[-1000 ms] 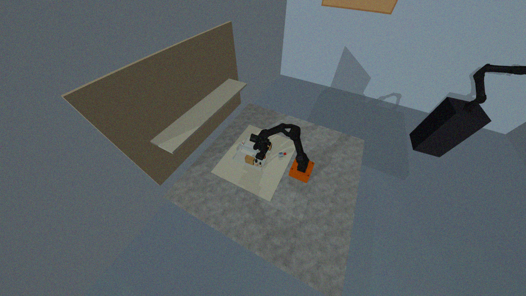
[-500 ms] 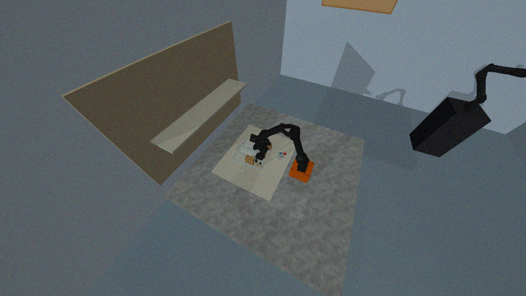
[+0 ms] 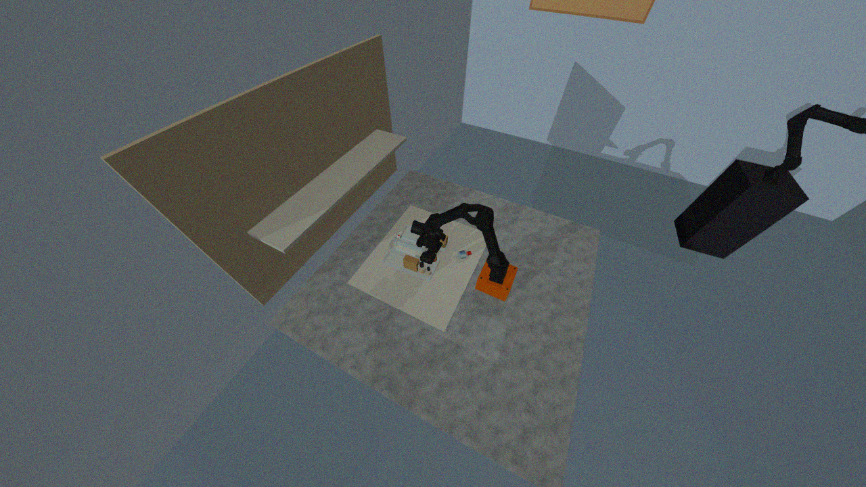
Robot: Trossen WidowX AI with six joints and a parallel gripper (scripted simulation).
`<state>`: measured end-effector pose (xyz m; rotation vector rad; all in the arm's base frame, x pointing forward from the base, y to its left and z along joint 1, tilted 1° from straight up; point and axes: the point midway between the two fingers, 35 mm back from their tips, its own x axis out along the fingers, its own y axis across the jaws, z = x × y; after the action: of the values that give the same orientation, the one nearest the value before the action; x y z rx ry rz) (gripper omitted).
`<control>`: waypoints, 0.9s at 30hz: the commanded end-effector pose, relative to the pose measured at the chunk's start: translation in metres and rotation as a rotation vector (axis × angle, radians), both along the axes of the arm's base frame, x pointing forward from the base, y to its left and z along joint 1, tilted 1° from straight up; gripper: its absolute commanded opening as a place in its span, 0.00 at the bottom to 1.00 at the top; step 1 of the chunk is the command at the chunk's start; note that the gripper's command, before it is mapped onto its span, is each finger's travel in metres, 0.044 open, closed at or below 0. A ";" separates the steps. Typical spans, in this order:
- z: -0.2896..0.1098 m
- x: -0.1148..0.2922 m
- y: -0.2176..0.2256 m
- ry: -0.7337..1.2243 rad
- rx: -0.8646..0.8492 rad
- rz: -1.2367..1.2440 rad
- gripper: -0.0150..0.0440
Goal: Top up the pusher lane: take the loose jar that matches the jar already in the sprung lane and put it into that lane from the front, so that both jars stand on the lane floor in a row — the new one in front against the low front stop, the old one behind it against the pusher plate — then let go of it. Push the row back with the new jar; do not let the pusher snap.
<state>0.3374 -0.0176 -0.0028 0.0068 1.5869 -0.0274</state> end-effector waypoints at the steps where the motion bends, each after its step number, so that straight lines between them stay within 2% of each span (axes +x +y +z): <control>1: 0.000 0.006 0.000 -0.025 0.003 -0.004 0.25; 27: -0.007 0.005 0.000 -0.025 0.003 -0.004 0.25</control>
<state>0.3369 -0.0176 -0.0103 0.0069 1.5845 -0.0276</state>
